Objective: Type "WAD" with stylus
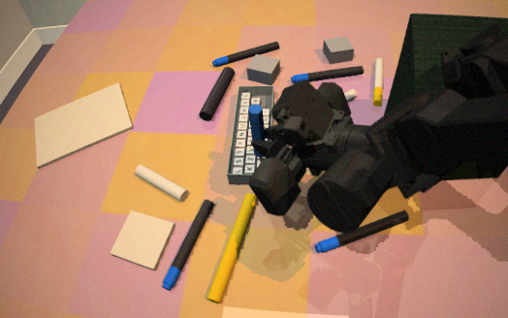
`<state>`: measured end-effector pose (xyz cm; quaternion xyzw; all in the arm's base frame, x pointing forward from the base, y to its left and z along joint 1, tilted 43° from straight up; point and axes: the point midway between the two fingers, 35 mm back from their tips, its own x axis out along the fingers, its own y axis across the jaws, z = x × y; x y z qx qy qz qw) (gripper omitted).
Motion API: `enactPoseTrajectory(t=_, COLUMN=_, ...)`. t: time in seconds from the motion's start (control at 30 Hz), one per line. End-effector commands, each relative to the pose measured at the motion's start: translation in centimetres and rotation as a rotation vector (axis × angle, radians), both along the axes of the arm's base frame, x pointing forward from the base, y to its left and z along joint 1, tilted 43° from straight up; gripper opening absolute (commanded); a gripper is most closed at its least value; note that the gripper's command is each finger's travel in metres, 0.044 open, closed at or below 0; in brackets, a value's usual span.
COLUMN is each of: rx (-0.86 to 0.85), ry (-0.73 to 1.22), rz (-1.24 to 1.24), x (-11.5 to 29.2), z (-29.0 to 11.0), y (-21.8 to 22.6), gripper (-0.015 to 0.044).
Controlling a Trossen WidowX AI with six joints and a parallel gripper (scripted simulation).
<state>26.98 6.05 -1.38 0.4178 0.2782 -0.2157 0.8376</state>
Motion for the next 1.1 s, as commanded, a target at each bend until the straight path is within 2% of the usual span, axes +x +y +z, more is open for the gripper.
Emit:
enactPoseTrajectory(t=0.0, rx=0.001, ry=-0.003, rz=-0.005, x=0.0, z=-0.2, y=0.1, gripper=0.0081)
enactPoseTrajectory(t=0.63, rx=0.001, ry=-0.003, rz=-0.005, x=0.1, z=-0.3, y=0.3, gripper=0.0081)
enactPoseTrajectory(t=1.07, rx=0.001, ry=-0.003, rz=-0.005, x=0.0, z=1.6, y=-1.5, gripper=0.0081)
